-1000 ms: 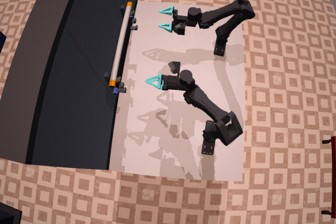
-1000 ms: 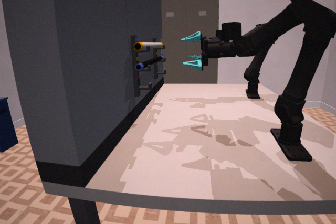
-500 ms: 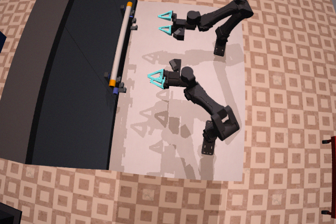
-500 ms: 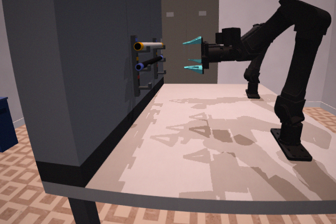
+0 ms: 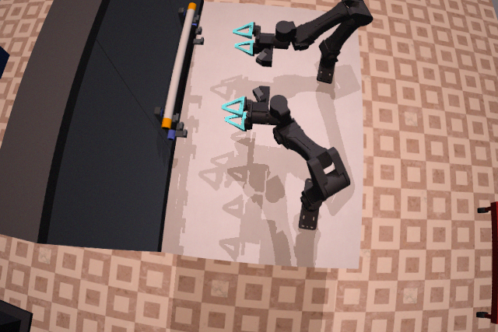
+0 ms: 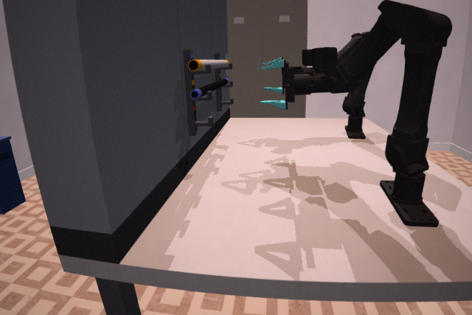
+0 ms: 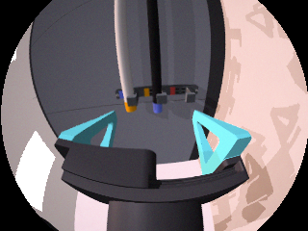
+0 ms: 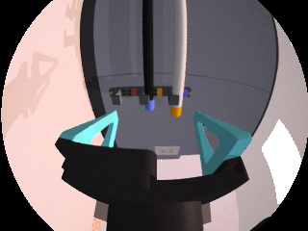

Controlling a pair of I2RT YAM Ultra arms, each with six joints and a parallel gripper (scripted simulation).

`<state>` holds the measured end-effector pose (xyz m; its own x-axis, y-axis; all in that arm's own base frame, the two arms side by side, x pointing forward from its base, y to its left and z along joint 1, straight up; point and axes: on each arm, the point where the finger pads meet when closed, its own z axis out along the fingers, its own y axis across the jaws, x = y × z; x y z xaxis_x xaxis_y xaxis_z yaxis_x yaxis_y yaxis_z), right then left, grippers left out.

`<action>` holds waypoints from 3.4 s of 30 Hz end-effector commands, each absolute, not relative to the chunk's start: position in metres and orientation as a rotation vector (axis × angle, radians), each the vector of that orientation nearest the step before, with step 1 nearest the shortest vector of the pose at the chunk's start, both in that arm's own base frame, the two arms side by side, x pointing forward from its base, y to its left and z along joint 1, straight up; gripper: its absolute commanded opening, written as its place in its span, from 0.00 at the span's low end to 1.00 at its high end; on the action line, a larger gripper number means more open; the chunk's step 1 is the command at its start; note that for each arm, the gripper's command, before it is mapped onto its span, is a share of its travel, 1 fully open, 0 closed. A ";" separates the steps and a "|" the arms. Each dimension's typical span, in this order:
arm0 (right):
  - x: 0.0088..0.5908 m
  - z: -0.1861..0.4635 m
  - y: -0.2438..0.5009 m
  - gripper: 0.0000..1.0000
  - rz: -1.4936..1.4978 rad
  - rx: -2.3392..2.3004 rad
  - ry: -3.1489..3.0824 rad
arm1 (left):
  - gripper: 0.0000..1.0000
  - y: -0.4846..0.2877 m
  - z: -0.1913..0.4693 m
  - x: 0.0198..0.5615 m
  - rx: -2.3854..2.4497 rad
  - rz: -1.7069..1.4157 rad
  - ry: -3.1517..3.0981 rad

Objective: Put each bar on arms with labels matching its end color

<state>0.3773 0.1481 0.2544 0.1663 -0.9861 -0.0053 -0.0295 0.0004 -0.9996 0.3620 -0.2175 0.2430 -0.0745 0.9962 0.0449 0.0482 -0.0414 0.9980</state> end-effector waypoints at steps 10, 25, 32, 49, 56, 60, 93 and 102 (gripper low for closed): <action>0.377 0.260 0.149 1.00 -1.090 -1.281 1.090 | 1.00 -0.220 0.260 0.361 1.169 1.269 1.269; 0.377 0.260 0.149 1.00 -1.090 -1.281 1.090 | 1.00 -0.220 0.260 0.361 1.169 1.269 1.269; 0.377 0.260 0.149 1.00 -1.090 -1.281 1.090 | 1.00 -0.220 0.260 0.361 1.169 1.269 1.269; 0.379 0.258 0.149 1.00 -1.090 -1.281 1.090 | 1.00 -0.220 0.258 0.364 1.169 1.269 1.269; 0.395 0.244 0.152 1.00 -1.090 -1.281 1.090 | 1.00 -0.219 0.244 0.379 1.169 1.269 1.269; 0.403 0.236 0.153 1.00 -1.090 -1.281 1.090 | 1.00 -0.218 0.236 0.388 1.169 1.269 1.269; 0.467 0.179 0.163 1.00 -1.090 -1.281 1.090 | 1.00 -0.213 0.179 0.452 1.169 1.269 1.269; 0.476 0.171 0.165 1.00 -1.090 -1.281 1.090 | 1.00 -0.212 0.171 0.461 1.169 1.269 1.269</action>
